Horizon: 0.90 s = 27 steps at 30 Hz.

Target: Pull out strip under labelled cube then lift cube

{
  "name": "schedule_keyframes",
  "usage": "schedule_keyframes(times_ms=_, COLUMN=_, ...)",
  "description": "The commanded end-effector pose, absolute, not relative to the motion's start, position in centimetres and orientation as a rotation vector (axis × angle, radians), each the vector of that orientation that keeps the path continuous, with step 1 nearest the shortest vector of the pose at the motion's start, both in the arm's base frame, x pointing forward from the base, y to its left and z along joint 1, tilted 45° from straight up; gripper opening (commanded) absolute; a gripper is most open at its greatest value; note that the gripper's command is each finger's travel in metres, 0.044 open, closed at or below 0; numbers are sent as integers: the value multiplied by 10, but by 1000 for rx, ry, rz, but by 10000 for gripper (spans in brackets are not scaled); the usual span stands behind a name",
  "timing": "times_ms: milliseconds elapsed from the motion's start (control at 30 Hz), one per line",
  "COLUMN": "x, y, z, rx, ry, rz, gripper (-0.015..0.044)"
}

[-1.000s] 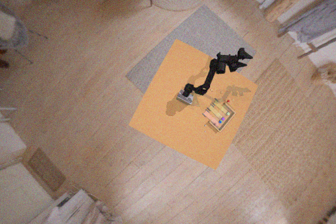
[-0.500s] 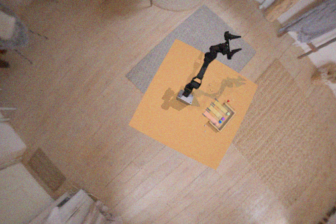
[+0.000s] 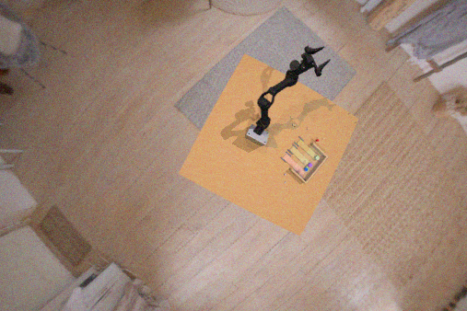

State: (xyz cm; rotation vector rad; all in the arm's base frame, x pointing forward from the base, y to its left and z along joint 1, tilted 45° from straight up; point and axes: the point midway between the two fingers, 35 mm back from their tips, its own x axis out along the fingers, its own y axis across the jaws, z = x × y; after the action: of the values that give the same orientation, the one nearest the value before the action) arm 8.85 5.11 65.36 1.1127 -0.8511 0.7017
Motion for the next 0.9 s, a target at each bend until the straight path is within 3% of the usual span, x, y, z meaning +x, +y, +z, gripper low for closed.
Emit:
schedule_keyframes(times_ms=0, x=108, y=100, z=635, rx=910, ry=-843, rz=710, gripper=400)
schedule_keyframes(times_ms=433, x=232, y=185, z=524, rx=404, ry=-609, rz=681, gripper=400)
schedule_keyframes(times_ms=867, x=348, y=155, z=360, rx=198, ry=-153, rz=623, gripper=400)
